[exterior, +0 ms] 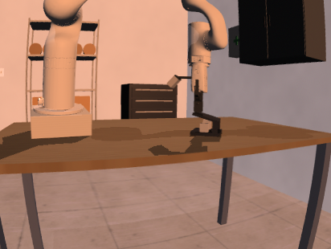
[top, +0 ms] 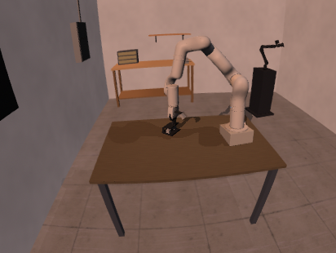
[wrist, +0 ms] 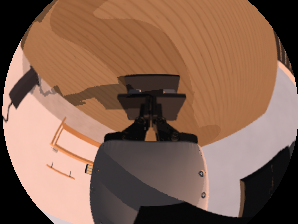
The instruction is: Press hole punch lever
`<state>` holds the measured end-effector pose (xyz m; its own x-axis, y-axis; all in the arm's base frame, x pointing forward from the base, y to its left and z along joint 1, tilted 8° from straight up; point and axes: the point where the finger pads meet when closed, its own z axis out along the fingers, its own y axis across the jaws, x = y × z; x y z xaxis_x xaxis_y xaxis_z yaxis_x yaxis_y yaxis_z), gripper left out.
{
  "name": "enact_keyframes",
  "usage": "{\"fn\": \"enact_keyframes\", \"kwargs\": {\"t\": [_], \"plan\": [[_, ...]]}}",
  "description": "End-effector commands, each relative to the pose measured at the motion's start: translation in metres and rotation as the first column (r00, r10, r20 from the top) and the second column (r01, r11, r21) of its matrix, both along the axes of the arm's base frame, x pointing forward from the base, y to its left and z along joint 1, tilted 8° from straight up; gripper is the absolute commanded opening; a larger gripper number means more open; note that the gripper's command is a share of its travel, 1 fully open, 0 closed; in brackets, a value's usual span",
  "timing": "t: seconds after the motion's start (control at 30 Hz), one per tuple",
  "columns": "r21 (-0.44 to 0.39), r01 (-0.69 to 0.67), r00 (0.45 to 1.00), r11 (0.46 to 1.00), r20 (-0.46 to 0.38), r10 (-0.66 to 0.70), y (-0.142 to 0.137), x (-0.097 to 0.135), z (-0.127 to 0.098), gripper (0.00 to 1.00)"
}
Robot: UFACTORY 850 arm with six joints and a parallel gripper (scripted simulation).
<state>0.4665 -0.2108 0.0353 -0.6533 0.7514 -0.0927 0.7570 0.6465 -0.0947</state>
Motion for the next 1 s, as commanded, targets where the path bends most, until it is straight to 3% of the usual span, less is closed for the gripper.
{"fn": "enact_keyframes", "kwargs": {"t": [0.0,0.97], "plan": [[-0.001,0.0,1.0,1.0,0.002,0.0,-0.0004,0.001,0.0003,0.0],[-0.001,0.0,1.0,1.0,0.002,0.0,-0.0017,0.0009,-0.0096,0.0]]}}
